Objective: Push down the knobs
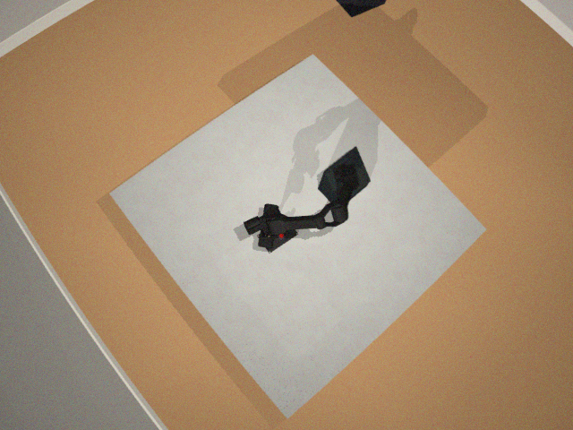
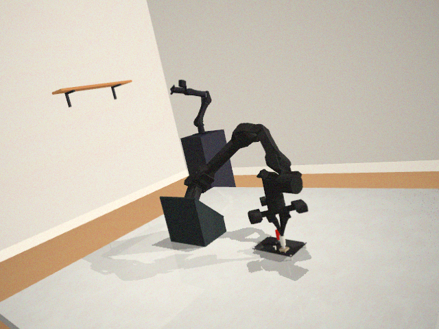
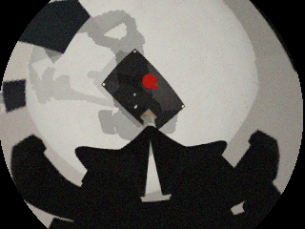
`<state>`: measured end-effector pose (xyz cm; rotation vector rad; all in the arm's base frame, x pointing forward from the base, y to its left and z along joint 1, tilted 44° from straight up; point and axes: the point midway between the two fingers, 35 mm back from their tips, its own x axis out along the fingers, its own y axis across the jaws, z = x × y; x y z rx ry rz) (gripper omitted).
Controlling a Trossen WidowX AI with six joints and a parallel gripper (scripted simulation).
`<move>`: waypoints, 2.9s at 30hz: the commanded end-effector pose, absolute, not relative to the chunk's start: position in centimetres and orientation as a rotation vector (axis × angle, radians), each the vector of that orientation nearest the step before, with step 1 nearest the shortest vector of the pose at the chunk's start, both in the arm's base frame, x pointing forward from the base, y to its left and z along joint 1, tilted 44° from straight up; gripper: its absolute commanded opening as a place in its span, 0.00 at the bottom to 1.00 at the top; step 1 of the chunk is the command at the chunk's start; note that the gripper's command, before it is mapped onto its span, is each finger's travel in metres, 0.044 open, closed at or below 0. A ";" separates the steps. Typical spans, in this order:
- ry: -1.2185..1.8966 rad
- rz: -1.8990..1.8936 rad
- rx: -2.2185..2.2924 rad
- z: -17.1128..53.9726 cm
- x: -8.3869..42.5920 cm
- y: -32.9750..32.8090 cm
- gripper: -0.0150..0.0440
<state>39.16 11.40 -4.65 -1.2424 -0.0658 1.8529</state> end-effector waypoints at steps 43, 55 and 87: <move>-0.070 1.860 -1.239 -5.3 39.0 12.0 0.25; -0.070 1.860 -1.239 -5.3 39.0 12.1 0.25; -0.065 1.866 -1.229 -4.1 39.0 10.8 0.65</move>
